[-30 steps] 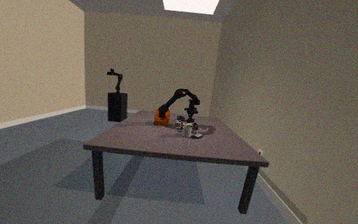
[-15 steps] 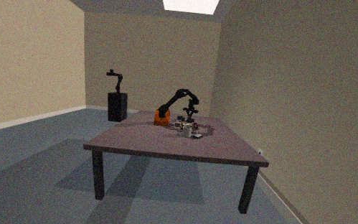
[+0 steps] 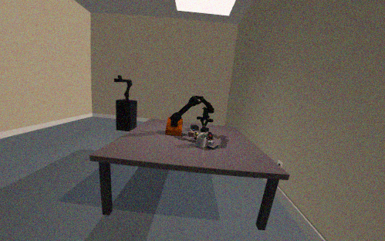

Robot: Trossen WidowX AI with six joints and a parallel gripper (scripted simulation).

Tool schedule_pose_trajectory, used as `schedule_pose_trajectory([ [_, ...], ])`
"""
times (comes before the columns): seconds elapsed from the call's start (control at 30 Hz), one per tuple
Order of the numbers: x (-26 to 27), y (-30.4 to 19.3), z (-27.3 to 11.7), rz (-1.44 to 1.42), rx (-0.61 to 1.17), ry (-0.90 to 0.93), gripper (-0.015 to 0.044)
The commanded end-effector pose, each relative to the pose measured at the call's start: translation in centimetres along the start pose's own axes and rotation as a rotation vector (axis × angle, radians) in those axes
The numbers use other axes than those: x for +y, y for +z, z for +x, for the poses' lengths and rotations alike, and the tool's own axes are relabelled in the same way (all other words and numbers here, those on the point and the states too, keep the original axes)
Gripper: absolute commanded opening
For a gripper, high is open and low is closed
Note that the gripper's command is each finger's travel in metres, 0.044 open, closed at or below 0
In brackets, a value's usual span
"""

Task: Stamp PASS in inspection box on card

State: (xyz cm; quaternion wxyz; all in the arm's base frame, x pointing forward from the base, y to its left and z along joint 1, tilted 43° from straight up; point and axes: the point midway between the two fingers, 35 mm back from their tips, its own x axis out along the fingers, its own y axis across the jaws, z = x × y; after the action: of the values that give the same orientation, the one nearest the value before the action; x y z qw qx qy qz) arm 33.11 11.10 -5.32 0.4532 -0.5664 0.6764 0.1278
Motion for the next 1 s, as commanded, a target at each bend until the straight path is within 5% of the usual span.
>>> schedule_pose_trajectory([
  [0.0,0.0,-0.1,0.4,-0.004,0.004,0.001,0.0],
  [0.97,-0.1,-0.1,2.3,-0.004,0.002,0.001,0.0],
])
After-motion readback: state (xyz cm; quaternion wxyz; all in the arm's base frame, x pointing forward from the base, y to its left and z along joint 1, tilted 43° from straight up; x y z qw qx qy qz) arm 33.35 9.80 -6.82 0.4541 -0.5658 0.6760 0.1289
